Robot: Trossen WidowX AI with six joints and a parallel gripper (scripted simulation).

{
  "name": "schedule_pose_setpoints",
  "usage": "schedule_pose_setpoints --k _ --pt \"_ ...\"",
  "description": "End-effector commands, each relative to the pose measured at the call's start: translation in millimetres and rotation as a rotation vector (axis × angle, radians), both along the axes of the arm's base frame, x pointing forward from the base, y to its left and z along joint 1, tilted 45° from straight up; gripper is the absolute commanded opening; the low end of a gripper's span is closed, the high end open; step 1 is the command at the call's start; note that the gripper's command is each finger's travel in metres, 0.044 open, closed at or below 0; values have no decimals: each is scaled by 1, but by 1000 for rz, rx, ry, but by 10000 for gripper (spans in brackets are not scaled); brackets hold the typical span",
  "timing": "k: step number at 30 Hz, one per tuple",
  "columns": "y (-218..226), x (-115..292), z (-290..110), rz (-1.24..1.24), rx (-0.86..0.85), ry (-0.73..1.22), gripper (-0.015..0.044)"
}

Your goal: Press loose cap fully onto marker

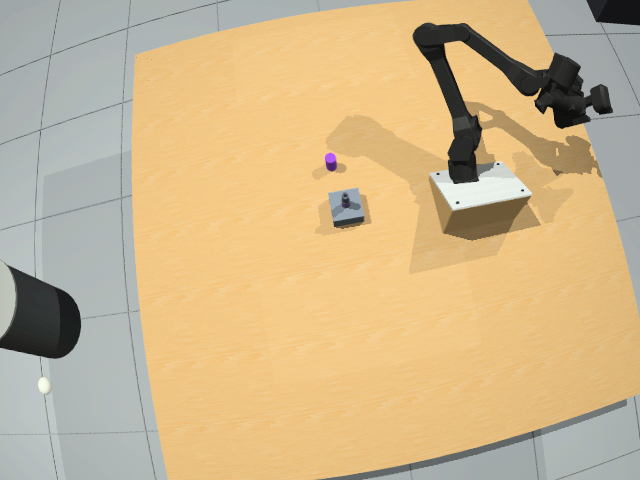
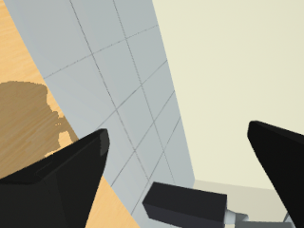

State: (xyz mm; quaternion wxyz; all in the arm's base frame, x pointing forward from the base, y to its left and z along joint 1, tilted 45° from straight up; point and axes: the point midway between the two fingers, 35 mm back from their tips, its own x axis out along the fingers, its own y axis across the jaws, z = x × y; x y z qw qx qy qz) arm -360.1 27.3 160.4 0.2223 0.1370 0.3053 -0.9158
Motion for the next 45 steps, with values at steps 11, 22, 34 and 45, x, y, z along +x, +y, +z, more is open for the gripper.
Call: schedule_pose_setpoints --k 11,22,34,45 --pt "129 29 -17 -443 -28 -150 238" --pt "254 133 -47 -1001 -136 -382 238" --pt "322 326 -71 -1703 -377 -671 238" --pt "270 500 -78 -2214 -643 -979 238"
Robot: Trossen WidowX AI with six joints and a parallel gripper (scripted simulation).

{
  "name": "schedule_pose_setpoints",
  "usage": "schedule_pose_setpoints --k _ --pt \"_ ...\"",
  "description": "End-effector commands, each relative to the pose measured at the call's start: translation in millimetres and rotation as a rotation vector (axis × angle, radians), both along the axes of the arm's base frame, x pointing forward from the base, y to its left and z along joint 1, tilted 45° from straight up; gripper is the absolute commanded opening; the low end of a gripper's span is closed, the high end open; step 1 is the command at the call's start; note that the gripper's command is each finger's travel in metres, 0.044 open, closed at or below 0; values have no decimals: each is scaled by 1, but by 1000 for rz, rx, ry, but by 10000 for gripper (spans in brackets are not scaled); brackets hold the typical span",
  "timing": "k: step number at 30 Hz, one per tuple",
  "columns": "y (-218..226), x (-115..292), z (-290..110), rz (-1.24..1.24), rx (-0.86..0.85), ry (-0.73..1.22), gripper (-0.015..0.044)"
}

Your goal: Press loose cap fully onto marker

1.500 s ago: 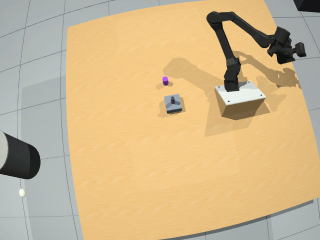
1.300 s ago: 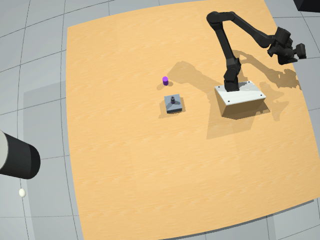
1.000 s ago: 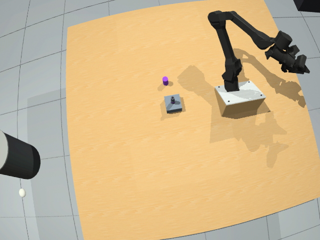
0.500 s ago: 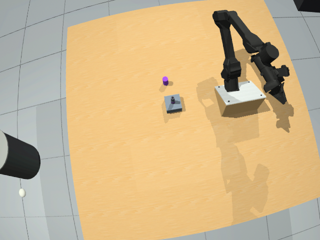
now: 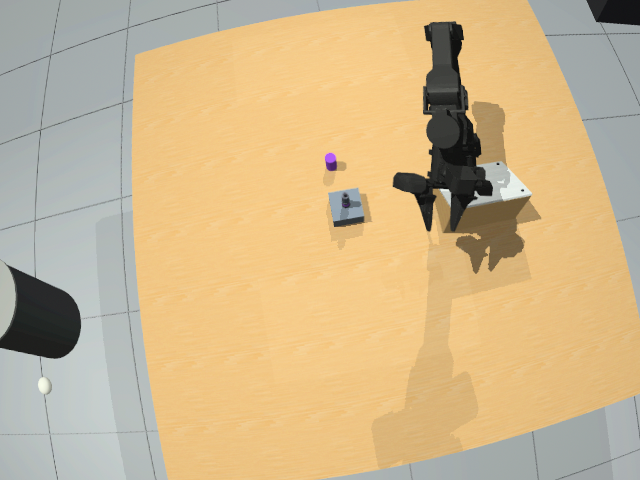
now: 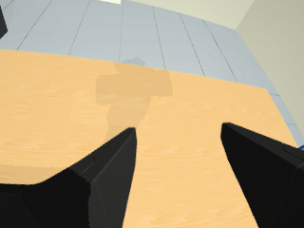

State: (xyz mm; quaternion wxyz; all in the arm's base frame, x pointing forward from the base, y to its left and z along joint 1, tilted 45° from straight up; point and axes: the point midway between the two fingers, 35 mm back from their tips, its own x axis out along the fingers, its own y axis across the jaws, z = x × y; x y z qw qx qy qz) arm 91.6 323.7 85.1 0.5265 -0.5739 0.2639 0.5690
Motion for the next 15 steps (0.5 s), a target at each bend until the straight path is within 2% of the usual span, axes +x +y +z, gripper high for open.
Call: schedule_pose_setpoints --k 1,6,10,15 --pt "-35 61 -3 -218 -114 -55 238" --pt "-81 116 3 -458 -235 -101 238" --pt "-137 158 12 -692 -358 -137 238" --pt "-213 192 28 -957 -518 -170 238"
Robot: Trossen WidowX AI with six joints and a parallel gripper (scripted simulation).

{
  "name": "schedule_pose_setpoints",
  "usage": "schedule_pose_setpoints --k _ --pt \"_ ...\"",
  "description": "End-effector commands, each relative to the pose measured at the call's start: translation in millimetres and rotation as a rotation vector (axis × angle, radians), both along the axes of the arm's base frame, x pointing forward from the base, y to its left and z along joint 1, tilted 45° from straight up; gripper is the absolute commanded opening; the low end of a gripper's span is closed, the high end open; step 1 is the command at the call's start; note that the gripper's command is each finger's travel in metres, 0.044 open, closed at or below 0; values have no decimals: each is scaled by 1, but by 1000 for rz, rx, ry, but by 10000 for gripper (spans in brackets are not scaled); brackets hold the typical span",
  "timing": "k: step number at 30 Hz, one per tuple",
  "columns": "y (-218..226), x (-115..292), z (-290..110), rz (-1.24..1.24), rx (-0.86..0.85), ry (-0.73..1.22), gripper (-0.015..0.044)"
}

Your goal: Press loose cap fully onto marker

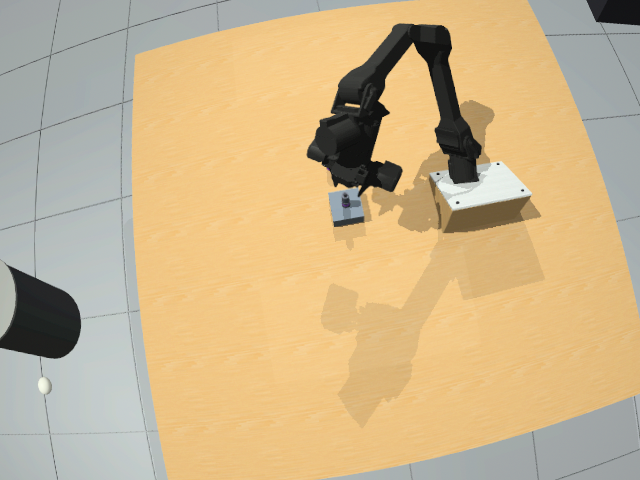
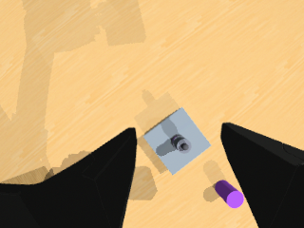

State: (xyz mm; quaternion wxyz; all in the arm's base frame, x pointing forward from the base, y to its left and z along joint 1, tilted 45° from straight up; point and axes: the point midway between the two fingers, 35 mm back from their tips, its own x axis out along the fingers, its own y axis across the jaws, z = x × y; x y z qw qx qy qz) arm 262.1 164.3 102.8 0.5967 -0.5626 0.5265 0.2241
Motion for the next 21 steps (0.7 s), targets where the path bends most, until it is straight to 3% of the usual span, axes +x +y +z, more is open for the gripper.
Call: schedule_pose_setpoints --k 1,6,16,21 --pt "-69 26 15 -236 -146 -16 238" --pt "-140 40 37 -442 -308 -7 238" --pt "-149 47 44 -453 -317 -6 238" --pt "-172 51 21 -453 -318 -7 238"
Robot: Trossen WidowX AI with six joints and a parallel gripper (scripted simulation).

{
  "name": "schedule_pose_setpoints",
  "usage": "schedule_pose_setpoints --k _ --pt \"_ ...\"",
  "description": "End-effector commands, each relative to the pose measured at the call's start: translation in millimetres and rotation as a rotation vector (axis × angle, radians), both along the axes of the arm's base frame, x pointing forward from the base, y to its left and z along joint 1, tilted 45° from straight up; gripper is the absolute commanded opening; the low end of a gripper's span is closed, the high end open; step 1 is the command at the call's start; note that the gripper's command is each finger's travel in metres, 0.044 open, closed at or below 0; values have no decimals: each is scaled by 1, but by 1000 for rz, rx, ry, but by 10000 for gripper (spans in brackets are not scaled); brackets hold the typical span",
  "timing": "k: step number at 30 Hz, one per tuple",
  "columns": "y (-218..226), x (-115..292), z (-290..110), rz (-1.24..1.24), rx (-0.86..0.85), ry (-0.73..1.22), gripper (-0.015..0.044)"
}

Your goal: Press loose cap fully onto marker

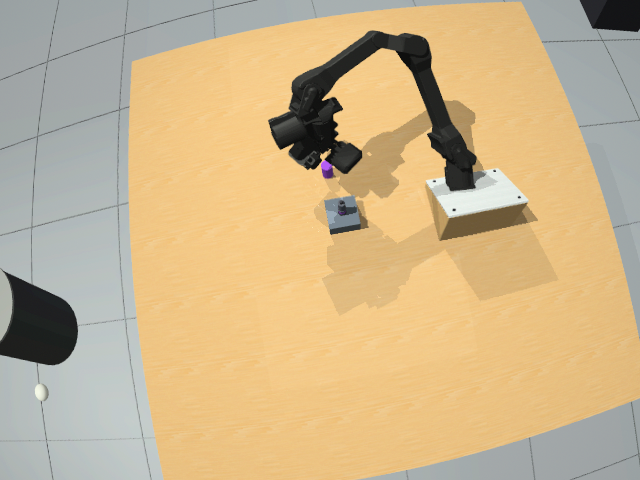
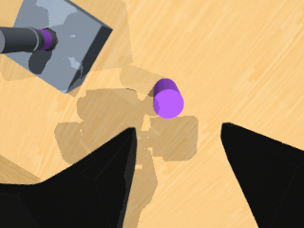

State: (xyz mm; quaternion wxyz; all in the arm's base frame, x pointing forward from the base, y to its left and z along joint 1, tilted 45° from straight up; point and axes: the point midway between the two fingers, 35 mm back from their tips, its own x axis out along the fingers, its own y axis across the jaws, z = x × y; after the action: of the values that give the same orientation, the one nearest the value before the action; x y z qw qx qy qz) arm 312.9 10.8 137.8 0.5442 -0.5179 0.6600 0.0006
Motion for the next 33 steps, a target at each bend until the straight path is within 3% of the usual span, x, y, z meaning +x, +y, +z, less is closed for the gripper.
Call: schedule_pose_setpoints --k 1,33 --pt "-20 0 -15 -9 -11 11 238" --pt "-51 6 -51 -9 -11 11 238"
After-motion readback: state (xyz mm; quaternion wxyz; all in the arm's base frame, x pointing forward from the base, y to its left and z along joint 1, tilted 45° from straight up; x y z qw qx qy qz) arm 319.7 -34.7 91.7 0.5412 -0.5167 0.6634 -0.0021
